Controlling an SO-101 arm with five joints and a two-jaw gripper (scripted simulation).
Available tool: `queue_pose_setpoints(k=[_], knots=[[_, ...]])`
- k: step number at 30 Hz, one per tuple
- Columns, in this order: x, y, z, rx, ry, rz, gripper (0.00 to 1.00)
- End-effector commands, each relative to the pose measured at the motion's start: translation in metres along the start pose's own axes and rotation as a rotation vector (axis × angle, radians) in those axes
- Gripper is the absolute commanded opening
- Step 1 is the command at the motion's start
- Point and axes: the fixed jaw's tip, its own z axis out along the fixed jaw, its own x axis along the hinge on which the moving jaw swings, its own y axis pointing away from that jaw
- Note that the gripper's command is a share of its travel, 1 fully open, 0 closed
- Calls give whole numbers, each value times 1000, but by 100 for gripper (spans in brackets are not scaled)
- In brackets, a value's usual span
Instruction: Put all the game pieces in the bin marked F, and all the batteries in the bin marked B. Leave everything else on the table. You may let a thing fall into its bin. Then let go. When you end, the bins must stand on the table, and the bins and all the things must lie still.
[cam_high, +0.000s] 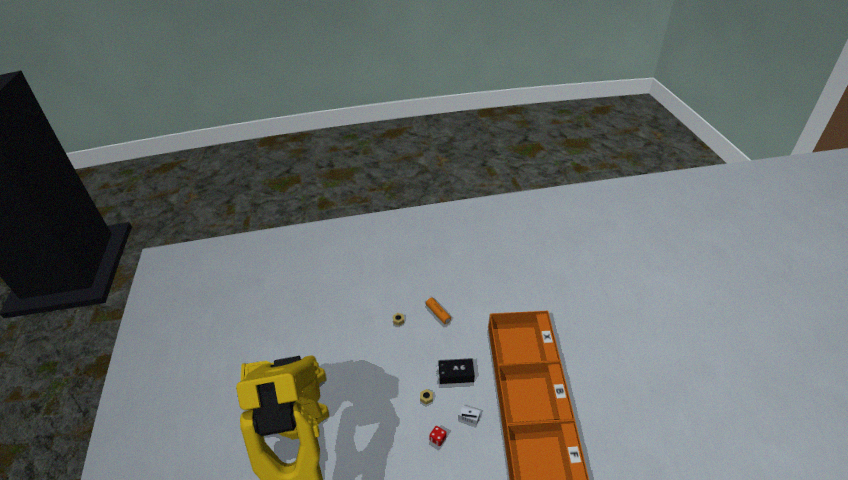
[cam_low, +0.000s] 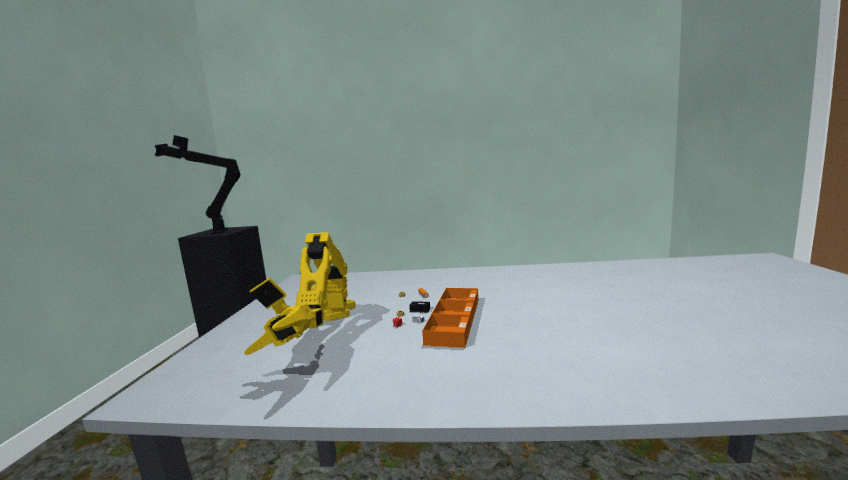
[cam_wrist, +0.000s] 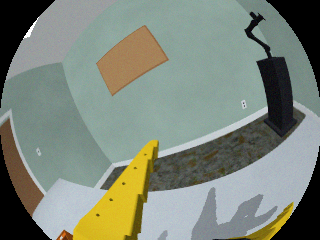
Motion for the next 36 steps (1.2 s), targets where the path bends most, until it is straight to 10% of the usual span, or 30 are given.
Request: queue_pose_setpoints(k=[1, 17, 36], knots=[[-2, 1, 0, -3, -5, 1, 100], [-2, 1, 0, -3, -5, 1, 100], [39, 36, -12, -61, 190, -116, 100]])
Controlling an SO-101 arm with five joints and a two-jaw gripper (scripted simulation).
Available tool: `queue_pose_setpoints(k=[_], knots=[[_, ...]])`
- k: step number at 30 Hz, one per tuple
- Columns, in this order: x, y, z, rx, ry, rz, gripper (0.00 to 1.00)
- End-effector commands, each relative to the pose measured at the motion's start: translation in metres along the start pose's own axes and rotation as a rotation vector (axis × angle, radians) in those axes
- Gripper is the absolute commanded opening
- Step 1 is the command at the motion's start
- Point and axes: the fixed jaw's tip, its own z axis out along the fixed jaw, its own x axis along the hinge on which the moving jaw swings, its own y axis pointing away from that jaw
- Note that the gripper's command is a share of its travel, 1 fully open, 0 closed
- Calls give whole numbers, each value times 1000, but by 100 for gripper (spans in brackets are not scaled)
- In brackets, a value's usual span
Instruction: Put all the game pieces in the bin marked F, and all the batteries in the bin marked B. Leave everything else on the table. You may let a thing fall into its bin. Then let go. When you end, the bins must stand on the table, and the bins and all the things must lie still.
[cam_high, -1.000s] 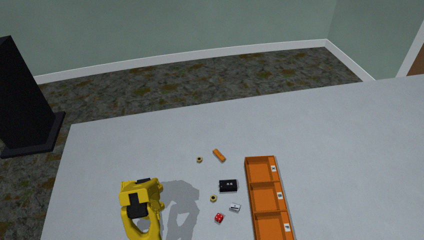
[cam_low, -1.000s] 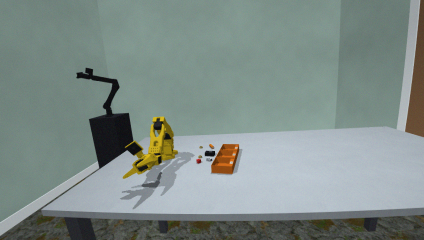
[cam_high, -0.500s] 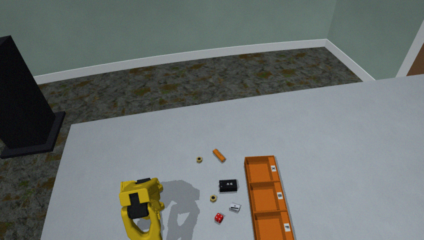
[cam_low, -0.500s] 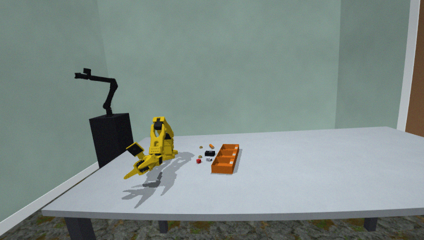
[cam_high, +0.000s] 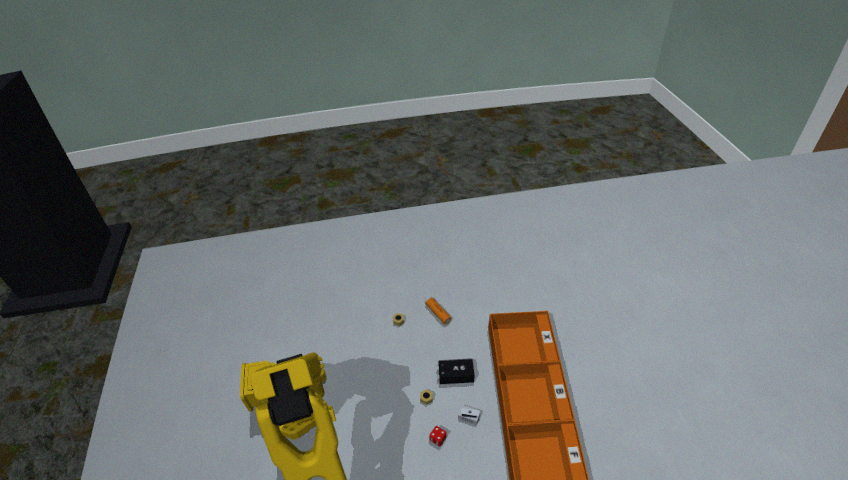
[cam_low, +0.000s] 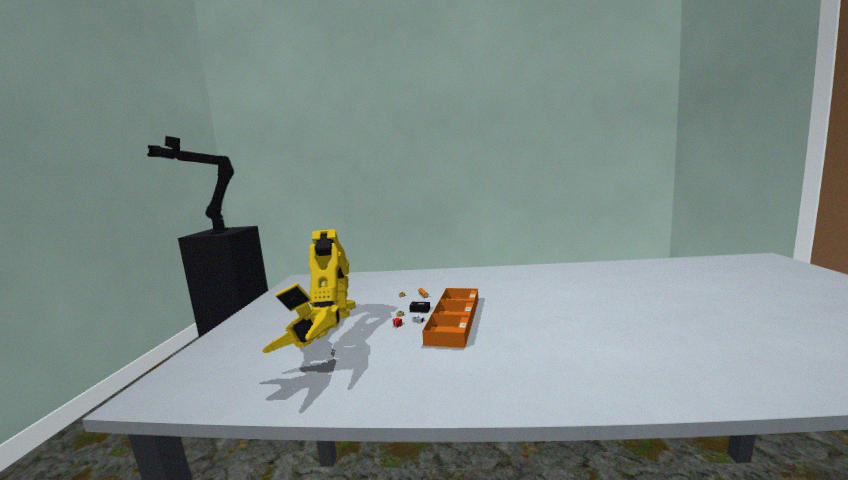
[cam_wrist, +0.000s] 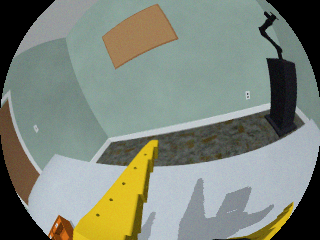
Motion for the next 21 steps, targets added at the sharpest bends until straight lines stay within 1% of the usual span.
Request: queue_pose_setpoints(k=[1, 13, 15, 16, 21], knots=[[-1, 10, 0, -23, 8, -21, 100], [7, 50, -5, -111, 92, -123, 100], [7, 50, -5, -111, 92, -123, 100], [21, 40, -8, -87, 133, -121, 100], [20, 56, -11, -125, 159, -166, 100]])
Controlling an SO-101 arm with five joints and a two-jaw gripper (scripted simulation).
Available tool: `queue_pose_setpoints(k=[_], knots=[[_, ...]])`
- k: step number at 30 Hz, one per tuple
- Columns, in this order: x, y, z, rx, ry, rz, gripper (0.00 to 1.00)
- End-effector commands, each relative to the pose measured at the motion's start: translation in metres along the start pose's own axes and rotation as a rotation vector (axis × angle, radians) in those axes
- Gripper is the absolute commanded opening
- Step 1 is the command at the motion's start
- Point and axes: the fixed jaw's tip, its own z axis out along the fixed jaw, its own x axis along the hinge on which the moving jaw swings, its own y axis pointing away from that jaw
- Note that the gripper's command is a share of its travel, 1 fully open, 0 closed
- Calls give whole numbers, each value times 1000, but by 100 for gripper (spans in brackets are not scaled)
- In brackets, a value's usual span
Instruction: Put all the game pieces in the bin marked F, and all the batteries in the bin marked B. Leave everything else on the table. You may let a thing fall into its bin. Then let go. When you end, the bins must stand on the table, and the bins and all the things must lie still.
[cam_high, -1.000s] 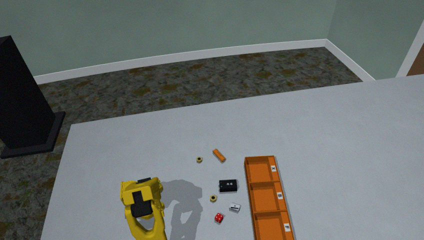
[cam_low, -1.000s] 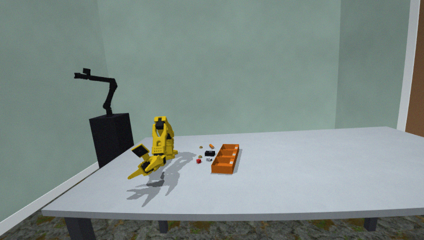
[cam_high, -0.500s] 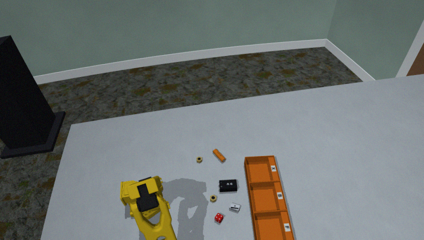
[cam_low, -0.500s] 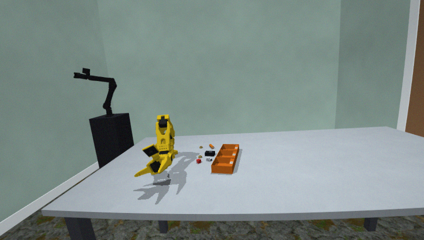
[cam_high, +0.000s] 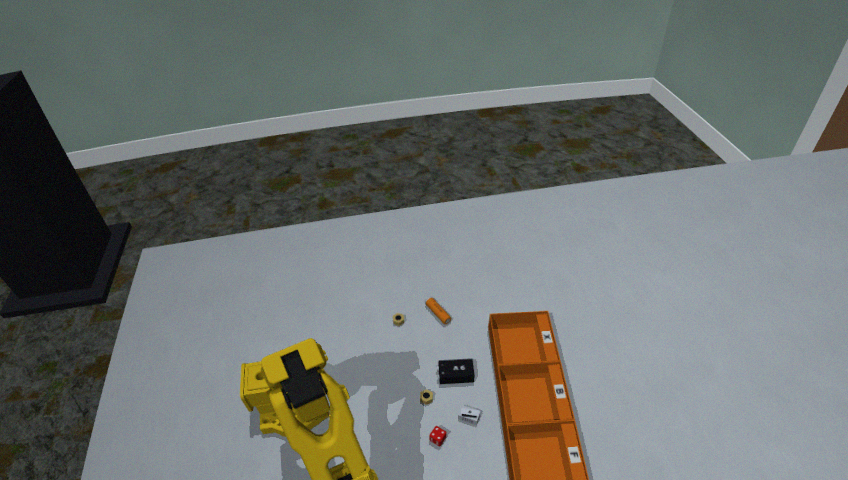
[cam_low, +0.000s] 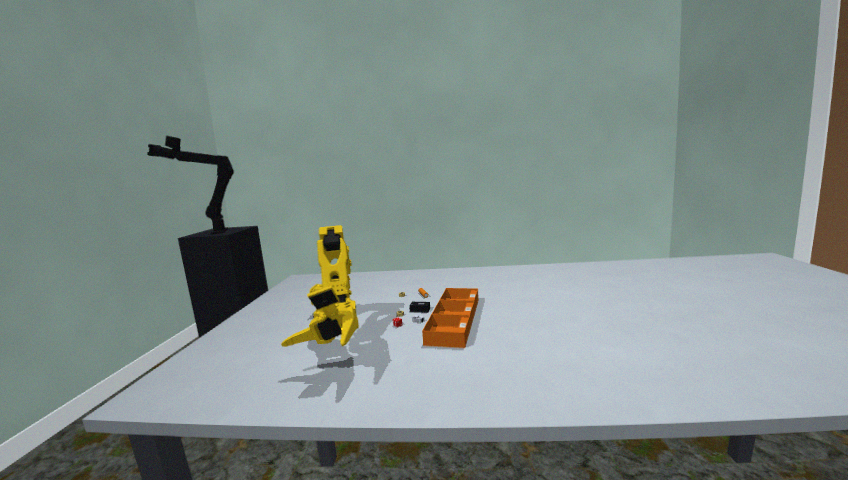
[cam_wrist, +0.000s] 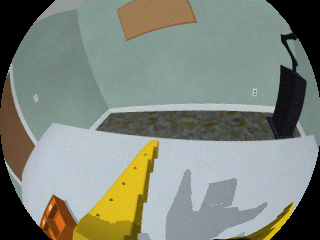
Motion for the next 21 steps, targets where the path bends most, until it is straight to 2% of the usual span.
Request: queue_pose_setpoints(k=[1, 9, 11, 12, 21], knots=[[-18, 19, -1, -48, -31, -37, 100], [-23, 44, -4, -104, 10, -114, 100], [-23, 44, -4, -104, 10, -114, 100], [-7, 36, -4, -86, 49, -110, 100], [-12, 61, -12, -149, 81, -200, 100]])
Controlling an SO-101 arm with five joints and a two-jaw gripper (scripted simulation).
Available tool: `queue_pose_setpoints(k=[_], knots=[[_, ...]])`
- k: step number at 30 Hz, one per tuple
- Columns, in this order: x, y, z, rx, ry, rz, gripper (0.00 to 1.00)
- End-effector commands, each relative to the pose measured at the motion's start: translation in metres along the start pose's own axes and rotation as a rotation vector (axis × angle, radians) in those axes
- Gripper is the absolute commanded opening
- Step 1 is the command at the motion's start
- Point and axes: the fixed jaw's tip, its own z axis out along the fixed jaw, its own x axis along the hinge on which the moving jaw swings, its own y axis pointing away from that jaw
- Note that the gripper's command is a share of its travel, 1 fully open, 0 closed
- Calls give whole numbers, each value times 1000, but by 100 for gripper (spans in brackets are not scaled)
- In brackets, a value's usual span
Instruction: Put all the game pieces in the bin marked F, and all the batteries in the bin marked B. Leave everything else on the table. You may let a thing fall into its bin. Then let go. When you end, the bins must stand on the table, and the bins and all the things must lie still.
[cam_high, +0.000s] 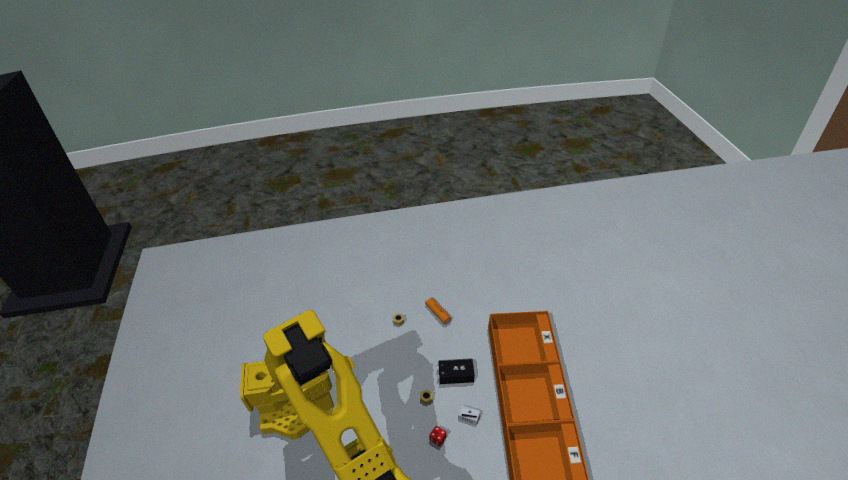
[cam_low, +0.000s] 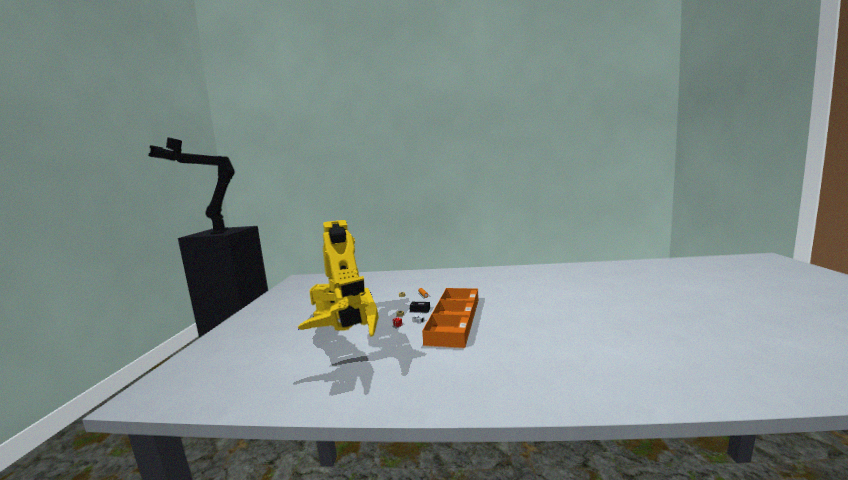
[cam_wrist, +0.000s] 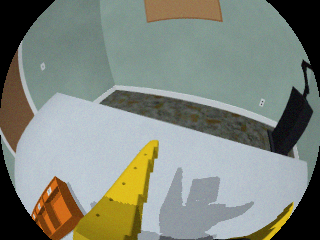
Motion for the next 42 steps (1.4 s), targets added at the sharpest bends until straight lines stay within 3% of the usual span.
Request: queue_pose_setpoints(k=[1, 7, 8, 24, 25, 41, 42], knots=[[-23, 14, -4, -39, -43, -42, 100], [-27, 25, -7, -65, -29, -83, 100], [-11, 20, -4, -53, 13, -77, 100], [-24, 51, -17, -140, 45, -223, 100], [-8, 46, -14, -130, 88, -218, 100], [-19, 71, -29, -213, 109, -366, 100], [-4, 66, -26, -205, 154, -363, 100]])
